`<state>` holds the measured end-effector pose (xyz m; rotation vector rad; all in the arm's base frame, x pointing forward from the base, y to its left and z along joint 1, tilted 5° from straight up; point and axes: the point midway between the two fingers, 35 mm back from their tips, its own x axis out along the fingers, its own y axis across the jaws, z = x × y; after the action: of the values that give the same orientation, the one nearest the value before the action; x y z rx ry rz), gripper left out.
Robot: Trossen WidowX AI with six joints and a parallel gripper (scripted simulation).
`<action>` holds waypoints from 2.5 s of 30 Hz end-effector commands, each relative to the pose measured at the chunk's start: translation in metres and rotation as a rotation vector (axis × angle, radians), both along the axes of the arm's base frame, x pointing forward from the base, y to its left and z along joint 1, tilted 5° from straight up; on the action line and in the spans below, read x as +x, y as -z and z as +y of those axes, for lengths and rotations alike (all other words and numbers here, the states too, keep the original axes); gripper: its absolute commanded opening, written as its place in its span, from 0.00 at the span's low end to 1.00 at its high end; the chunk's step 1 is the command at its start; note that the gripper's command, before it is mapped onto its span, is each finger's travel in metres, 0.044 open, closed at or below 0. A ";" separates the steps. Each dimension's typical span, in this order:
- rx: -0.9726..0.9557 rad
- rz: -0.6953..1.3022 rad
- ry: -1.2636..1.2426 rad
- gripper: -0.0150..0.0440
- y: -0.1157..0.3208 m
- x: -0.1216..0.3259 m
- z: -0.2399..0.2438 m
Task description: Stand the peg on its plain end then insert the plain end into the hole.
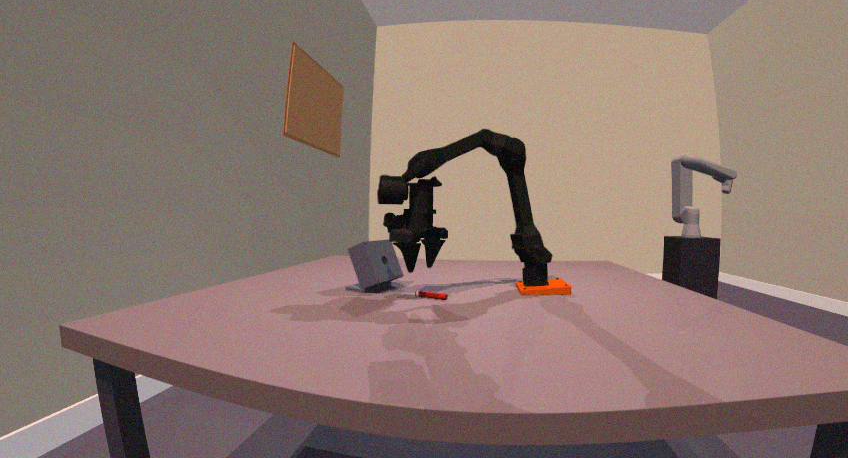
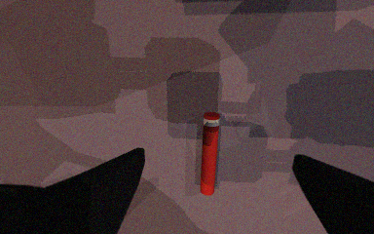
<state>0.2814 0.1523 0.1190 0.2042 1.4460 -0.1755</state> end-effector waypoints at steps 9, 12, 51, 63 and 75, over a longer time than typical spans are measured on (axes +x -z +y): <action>0.004 0.003 0.002 1.00 0.021 0.002 0.001; 0.004 0.003 0.002 1.00 0.025 0.003 0.001; 0.004 0.003 0.002 0.44 0.061 0.005 0.000; 0.004 0.003 0.002 0.41 0.061 0.005 0.000; 0.003 0.001 0.003 0.34 0.061 0.005 0.000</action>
<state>0.2859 0.1519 0.0581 0.2087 1.4483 -0.1811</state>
